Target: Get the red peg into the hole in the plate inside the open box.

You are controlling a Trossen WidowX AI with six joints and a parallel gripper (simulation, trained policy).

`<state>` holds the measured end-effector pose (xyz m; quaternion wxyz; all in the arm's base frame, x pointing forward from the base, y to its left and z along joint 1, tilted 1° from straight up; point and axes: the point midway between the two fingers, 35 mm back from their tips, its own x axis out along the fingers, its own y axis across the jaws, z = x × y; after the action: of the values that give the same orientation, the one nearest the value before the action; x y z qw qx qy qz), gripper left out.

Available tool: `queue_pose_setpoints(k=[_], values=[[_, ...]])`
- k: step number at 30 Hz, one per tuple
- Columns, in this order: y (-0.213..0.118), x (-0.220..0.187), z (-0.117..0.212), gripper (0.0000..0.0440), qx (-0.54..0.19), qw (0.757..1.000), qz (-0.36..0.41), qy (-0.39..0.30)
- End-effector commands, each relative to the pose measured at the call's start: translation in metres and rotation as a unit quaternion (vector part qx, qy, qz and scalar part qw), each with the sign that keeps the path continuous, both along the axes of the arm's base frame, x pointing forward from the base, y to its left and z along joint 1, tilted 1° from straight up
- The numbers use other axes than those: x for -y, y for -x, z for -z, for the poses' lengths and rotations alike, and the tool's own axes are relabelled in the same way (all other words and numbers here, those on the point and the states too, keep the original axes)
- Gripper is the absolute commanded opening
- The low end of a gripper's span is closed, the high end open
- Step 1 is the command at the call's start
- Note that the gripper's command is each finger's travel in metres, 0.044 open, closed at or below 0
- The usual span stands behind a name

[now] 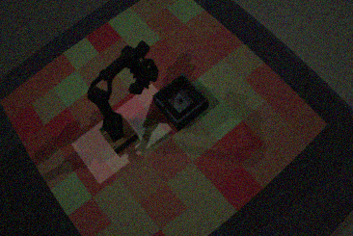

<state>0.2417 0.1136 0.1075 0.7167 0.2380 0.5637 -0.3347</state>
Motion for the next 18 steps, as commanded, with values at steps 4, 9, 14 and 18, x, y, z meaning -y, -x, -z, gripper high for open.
queue_pose_setpoints(k=[4,9,14,18], values=[[-0.025,0.02,-0.005,0.0,0.017,1.0,0.025,0.007],[-0.044,0.038,-0.006,0.0,0.026,0.999,0.042,0.011],[-0.061,0.058,-0.003,0.0,0.03,0.998,0.053,0.014],[-0.075,0.074,0.001,0.0,0.03,0.998,0.055,0.015]])
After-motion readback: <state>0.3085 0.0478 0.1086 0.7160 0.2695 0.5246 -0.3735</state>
